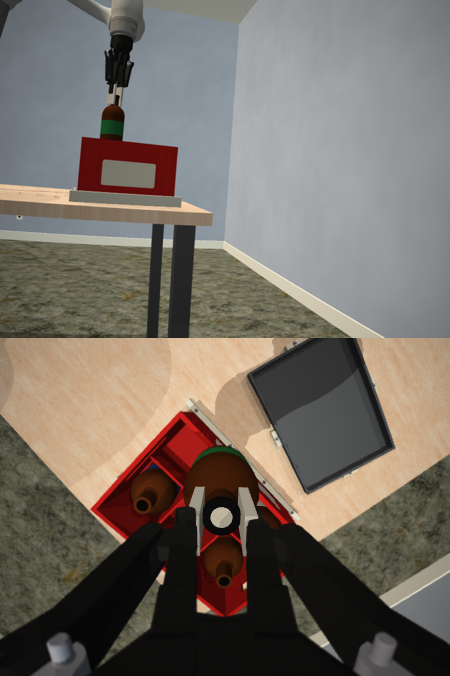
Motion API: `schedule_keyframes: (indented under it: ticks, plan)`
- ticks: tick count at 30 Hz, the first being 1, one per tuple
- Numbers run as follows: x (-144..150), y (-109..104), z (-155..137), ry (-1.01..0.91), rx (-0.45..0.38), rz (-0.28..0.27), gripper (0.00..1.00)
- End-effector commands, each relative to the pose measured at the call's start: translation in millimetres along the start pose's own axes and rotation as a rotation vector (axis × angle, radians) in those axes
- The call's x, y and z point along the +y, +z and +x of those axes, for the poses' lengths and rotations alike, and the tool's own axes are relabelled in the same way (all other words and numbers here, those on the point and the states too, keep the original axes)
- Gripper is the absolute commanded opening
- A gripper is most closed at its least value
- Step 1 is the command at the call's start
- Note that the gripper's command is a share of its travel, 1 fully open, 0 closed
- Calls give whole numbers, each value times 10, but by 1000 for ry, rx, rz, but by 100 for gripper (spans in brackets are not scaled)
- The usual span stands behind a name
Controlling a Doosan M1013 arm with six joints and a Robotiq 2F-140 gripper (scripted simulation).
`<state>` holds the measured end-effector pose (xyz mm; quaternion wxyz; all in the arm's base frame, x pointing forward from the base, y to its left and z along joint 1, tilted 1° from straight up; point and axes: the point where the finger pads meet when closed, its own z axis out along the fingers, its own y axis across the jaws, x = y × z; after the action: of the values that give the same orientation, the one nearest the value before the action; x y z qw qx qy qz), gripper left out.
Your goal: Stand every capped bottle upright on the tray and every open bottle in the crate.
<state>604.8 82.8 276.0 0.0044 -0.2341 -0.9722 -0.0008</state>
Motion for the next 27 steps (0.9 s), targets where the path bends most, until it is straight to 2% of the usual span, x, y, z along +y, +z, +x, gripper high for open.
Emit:
schedule_keyframes:
  ticks: [1,27]
  plan:
    - [32,-1,34,0,0,0,0]
    - [396,1,315,0,0,0,0]
